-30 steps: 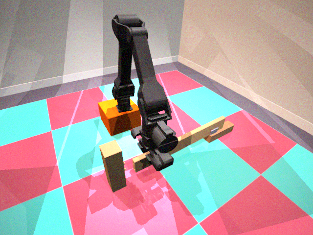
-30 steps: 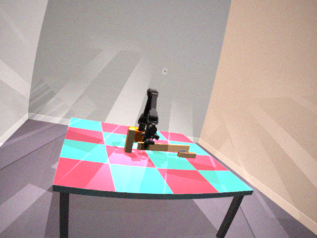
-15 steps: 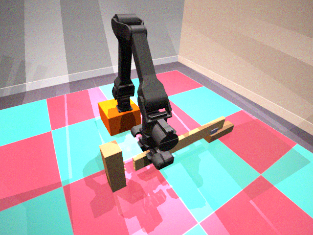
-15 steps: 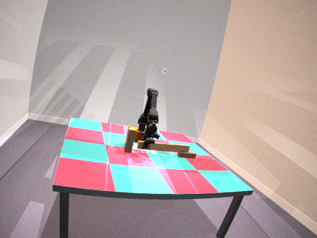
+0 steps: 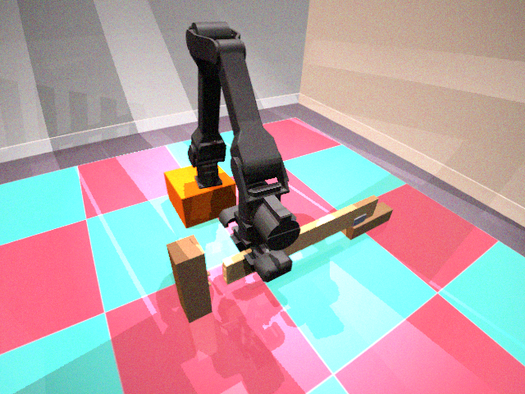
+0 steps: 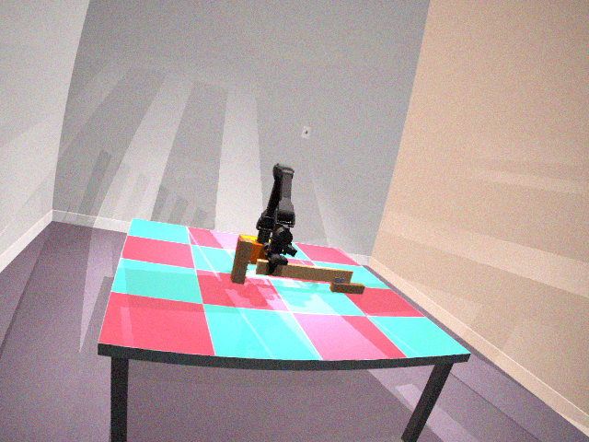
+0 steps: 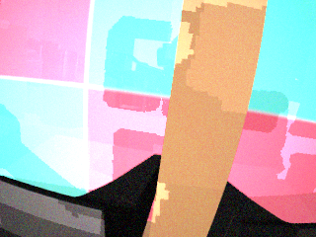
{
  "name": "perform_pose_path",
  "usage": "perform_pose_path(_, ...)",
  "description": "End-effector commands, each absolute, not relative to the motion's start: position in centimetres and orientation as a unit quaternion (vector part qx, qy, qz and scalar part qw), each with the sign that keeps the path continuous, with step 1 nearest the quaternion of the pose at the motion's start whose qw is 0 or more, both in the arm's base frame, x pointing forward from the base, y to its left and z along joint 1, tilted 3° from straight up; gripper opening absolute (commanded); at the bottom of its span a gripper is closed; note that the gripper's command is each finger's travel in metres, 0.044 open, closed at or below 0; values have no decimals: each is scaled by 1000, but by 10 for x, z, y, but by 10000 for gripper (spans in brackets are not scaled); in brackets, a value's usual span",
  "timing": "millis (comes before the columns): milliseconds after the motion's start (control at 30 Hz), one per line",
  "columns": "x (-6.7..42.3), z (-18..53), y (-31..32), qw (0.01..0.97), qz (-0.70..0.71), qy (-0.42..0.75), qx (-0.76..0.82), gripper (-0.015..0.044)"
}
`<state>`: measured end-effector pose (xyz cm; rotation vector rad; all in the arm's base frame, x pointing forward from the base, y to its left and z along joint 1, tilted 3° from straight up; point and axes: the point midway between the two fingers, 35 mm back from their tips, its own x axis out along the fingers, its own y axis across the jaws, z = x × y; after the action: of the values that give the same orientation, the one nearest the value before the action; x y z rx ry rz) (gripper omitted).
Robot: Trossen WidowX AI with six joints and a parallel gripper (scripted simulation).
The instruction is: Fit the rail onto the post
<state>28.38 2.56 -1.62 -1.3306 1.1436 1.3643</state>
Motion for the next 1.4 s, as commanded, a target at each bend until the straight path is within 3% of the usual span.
perform_pose_path(0,286,-12,27,447,551,457,-537,0)
perform_pose_path(1367,283,-15,26,447,551,457,-537,0)
